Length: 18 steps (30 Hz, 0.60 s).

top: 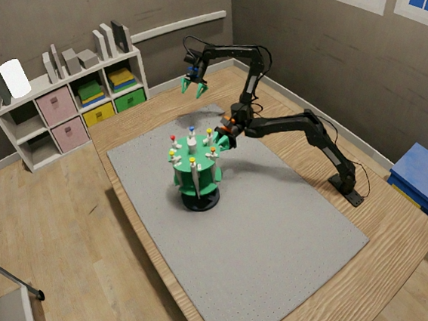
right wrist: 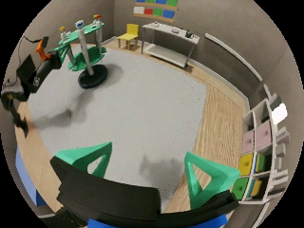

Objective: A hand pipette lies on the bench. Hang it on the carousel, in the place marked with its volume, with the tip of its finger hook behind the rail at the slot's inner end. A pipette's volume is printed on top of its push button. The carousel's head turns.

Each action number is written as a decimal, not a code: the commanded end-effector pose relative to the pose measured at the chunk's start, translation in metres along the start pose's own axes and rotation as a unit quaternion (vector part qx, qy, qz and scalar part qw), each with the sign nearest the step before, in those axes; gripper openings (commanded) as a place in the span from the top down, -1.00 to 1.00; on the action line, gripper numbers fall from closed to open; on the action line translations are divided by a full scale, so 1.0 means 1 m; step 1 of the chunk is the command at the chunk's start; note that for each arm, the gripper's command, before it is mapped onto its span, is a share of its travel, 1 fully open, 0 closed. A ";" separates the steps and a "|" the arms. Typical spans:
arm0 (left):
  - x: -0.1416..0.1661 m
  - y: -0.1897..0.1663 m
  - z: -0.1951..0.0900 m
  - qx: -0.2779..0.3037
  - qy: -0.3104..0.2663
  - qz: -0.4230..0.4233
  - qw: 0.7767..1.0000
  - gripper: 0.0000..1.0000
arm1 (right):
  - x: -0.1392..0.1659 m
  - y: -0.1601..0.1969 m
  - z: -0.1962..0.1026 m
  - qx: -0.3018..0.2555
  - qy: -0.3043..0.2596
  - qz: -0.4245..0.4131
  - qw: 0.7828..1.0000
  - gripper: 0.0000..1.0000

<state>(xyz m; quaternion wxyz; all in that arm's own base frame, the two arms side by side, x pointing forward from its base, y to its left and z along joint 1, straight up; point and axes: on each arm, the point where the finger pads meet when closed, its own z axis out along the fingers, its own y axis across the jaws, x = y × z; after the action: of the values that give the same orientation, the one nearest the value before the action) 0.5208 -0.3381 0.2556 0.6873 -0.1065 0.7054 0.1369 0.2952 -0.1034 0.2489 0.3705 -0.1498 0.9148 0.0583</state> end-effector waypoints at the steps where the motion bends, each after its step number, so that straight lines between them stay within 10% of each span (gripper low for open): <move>1: -0.048 0.017 0.004 -0.018 -0.020 -0.057 0.998 0.77 | -0.005 -0.004 -0.001 -0.001 -0.011 -0.004 1.000 -1.00; 18: -0.042 0.013 0.000 -0.015 -0.002 -0.062 0.998 0.77 | -0.005 -0.004 -0.001 -0.001 -0.011 -0.004 1.000 -1.00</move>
<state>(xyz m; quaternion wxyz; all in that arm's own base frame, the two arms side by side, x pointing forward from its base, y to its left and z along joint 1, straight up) 0.5209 -0.3383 0.2557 0.6831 -0.1138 0.7095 0.1307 0.2952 -0.1034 0.2489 0.3705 -0.1498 0.9148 0.0583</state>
